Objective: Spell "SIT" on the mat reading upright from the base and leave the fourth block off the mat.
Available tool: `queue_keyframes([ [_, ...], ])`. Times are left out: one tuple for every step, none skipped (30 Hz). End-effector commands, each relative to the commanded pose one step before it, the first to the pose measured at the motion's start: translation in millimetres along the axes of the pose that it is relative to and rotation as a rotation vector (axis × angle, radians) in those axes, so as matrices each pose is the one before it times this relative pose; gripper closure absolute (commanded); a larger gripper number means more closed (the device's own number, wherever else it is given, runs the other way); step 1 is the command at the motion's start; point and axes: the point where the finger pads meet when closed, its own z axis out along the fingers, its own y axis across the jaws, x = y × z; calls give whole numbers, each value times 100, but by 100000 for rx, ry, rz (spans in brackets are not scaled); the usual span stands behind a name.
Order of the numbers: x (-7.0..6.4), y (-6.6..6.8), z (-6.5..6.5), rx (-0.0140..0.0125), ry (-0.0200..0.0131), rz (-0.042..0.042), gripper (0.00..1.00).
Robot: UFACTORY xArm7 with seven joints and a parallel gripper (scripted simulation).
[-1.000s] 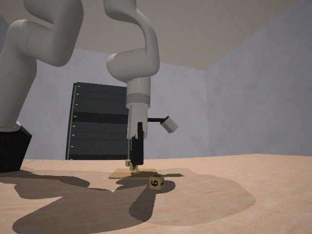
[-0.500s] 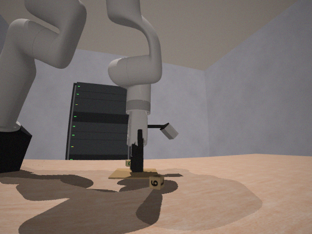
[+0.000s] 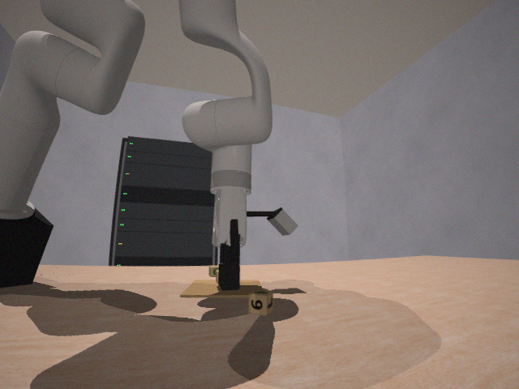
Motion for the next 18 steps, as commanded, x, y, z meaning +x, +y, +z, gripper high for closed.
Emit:
queue_keyframes([
  [89, -40, -42, 14, 209, -86, 79],
  [0, 0, 0, 0, 0, 0, 79],
  [0, 0, 0, 0, 0, 0, 79],
  [0, 0, 0, 0, 0, 0, 79],
  [0, 0, 0, 0, 0, 0, 79],
  [0, 0, 0, 0, 0, 0, 79],
  [0, 0, 0, 0, 0, 0, 79],
  [0, 0, 0, 0, 0, 0, 79],
  [0, 0, 0, 0, 0, 0, 79],
  [0, 0, 0, 0, 0, 0, 79],
  [0, 0, 0, 0, 0, 0, 79],
  [0, 0, 0, 0, 0, 0, 79],
  [0, 0, 0, 0, 0, 0, 79],
  [0, 0, 0, 0, 0, 0, 79],
  [0, 0, 0, 0, 0, 0, 79],
  [0, 0, 0, 0, 0, 0, 79],
  [0, -1, 0, 0, 0, 0, 79],
  [1, -3, 0, 0, 0, -1, 79],
])
